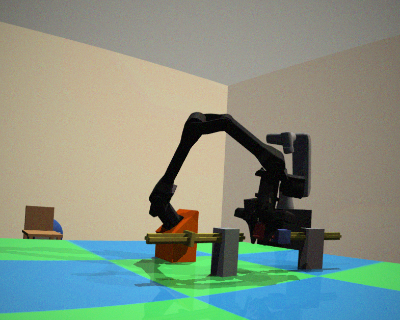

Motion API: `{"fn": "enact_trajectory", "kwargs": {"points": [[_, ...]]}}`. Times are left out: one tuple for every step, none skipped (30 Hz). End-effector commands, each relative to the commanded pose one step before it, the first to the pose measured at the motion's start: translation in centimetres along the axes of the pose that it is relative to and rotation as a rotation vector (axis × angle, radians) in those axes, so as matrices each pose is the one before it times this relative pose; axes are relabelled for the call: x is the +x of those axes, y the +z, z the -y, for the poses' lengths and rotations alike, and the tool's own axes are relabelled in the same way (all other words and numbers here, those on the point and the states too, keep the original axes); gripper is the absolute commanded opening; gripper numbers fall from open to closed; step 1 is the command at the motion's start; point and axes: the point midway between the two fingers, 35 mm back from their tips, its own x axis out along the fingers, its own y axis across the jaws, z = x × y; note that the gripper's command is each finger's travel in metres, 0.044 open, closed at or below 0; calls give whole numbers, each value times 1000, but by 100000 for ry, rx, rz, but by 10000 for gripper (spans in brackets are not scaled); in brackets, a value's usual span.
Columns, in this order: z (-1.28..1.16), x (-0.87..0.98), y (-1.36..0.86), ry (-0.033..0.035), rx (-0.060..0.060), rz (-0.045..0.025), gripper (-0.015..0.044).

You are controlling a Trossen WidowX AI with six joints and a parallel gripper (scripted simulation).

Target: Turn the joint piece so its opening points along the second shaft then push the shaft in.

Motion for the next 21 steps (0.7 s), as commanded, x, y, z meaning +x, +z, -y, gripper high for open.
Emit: {"fn": "enact_trajectory", "kwargs": {"points": [[-2,-4,2,11,7,-3,94],[0,0,0,0,0,0,68],[0,0,0,0,0,0,42],[0,0,0,0,0,0,16],[0,0,0,0,0,0,0],[0,0,0,0,0,0,0],[0,0,0,0,0,0,0],[0,0,0,0,0,0,0],[0,0,0,0,0,0,0],[6,23,0,-42,104,-416,0],[11,40,0,-68,179,-717,0],[15,58,0,-91,264,-1069,0],[20,81,3,-111,400,-1543,0],[20,88,6,-98,438,-1718,0],[23,112,10,-96,557,-2219,0],[22,113,13,-69,583,-2293,0],[20,101,13,-50,536,-2055,0],[19,93,9,-43,503,-1888,0],[20,91,7,-37,492,-1831,0],[21,91,6,-30,487,-1828,0],[21,90,5,-20,479,-1820,0]]}}
